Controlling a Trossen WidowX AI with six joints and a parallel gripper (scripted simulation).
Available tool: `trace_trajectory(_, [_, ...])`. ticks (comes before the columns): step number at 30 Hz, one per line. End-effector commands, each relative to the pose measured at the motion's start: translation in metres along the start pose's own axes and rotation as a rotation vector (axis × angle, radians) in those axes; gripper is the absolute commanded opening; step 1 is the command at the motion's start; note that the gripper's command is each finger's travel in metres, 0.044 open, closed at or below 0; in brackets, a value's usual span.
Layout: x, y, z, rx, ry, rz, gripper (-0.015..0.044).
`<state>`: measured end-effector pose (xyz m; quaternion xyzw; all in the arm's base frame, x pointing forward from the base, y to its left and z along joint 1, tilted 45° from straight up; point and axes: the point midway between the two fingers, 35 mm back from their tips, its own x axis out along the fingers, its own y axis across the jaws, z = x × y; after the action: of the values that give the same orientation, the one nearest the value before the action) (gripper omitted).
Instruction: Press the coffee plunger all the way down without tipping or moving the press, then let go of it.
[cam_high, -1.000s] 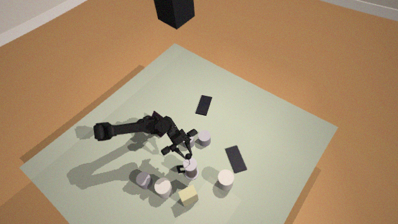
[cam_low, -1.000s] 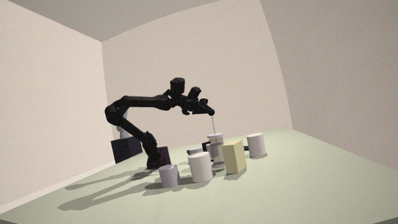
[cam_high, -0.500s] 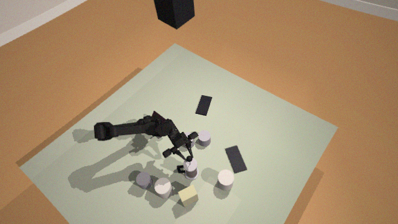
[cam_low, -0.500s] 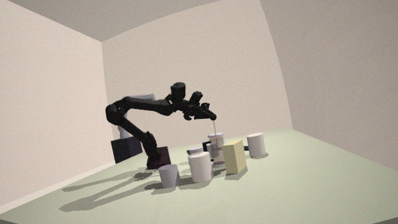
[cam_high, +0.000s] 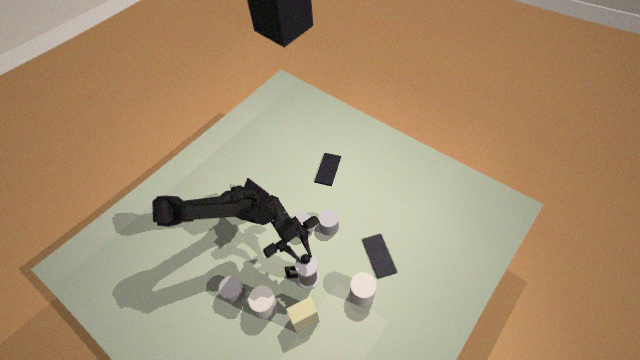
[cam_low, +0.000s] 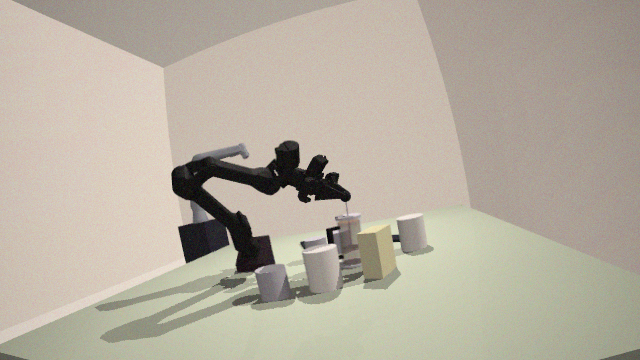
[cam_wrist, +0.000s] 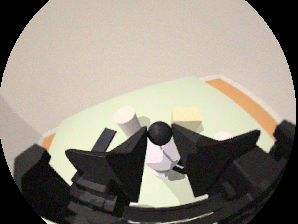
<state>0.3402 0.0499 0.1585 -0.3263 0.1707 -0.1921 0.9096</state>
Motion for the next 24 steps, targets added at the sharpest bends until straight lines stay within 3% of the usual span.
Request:
trace_trajectory(1, [0.0084,0.0004,-0.0199,-0.037,0.034,-0.006,0.0118])
trace_trajectory(24, [0.0159,0.0007,-0.02,-0.038,0.032,-0.009,0.0118])
